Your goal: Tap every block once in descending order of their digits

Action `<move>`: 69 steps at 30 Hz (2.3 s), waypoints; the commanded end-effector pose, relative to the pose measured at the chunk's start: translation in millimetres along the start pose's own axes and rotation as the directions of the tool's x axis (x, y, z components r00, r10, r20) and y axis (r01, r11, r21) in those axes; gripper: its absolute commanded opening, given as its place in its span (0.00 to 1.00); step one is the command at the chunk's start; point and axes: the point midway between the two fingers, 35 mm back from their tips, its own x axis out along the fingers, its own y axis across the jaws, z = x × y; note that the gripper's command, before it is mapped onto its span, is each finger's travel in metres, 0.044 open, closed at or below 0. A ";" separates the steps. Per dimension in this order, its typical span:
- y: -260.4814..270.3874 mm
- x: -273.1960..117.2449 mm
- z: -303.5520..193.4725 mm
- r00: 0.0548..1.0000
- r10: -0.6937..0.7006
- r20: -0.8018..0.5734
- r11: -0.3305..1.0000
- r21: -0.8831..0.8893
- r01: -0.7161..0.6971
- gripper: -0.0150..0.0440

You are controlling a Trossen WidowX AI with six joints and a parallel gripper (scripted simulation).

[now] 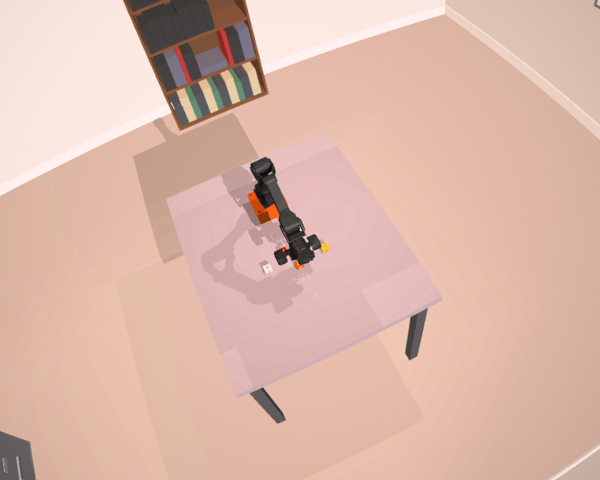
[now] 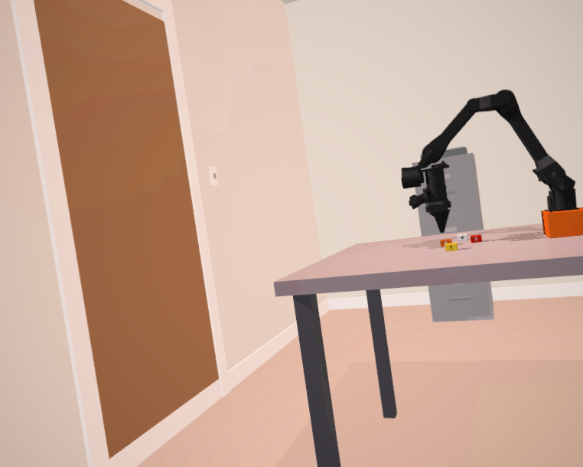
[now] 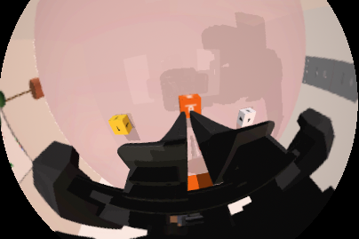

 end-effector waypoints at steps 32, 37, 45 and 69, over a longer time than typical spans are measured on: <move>-0.1 0.5 0.0 1.000 0.000 0.002 1.000 -0.006 0.000 0.29; -0.1 0.5 0.0 1.000 0.000 0.002 1.000 -0.006 0.000 0.29; -0.1 -80.6 0.1 1.000 0.000 0.002 1.000 -0.006 0.000 0.29; -131.1 -39.7 -42.8 1.000 -0.012 -0.002 1.000 -0.006 0.012 0.29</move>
